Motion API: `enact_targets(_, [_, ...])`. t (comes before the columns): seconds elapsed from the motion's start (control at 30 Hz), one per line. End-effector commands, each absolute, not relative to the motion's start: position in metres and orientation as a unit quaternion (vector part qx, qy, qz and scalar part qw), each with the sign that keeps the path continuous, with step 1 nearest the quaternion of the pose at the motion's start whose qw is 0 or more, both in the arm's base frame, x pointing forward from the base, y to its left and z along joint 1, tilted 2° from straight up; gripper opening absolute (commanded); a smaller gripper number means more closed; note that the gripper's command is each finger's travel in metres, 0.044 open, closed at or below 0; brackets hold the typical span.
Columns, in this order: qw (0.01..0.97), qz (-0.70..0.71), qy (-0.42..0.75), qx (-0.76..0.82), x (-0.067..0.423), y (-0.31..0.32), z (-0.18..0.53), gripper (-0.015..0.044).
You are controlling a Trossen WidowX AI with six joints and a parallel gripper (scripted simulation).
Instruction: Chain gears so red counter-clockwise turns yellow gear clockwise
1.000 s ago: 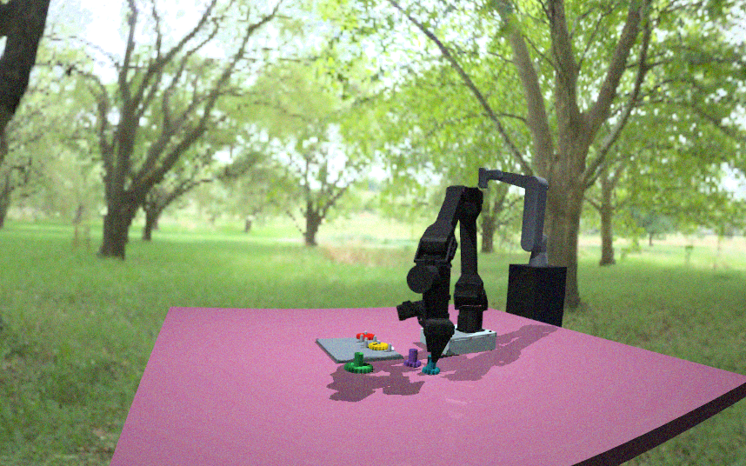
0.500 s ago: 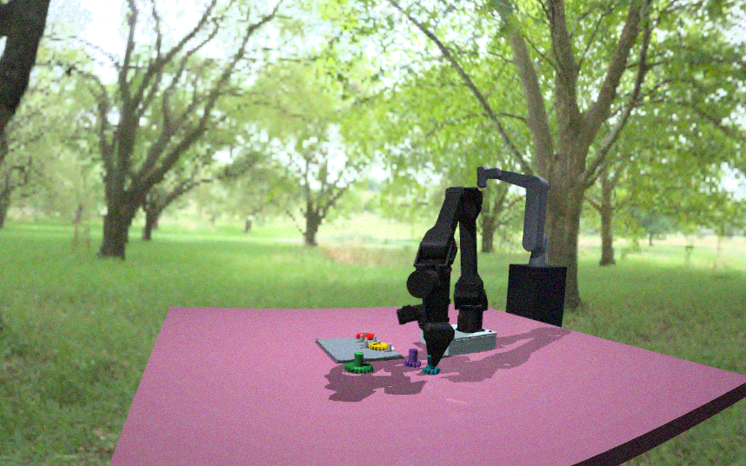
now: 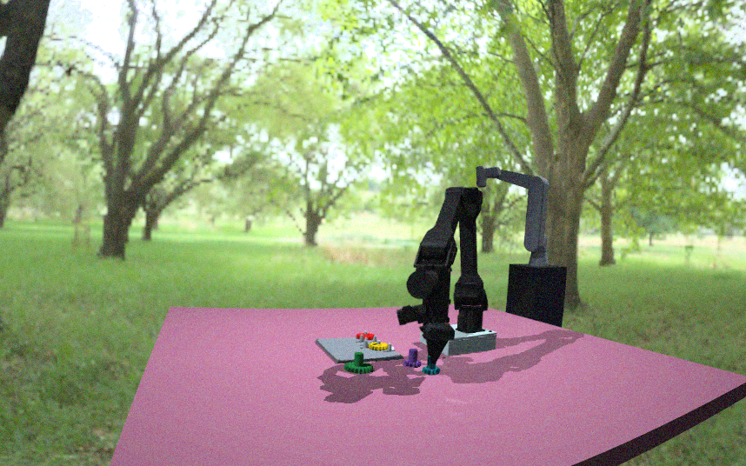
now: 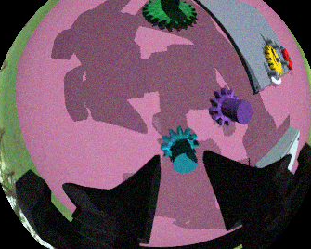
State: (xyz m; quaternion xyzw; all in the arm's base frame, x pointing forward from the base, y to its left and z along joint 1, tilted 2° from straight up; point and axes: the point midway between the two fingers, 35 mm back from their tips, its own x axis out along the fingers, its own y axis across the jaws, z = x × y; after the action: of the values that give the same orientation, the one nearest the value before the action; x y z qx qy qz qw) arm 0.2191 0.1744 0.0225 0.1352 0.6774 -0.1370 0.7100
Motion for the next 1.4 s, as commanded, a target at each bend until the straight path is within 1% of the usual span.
enact_targets(0.0, [0.710,-0.140,0.677,0.134,0.219,0.173,0.021,0.0073])
enact_targets(0.03, [0.710,-0.140,0.677,0.134,0.219,0.173,0.021,0.0046])
enact_targets(0.27, [0.710,-0.140,0.677,0.134,0.219,0.173,0.021,0.0000])
enact_targets(1.37, [0.712,-0.139,0.675,0.133,0.226,0.176,0.094,0.0000])
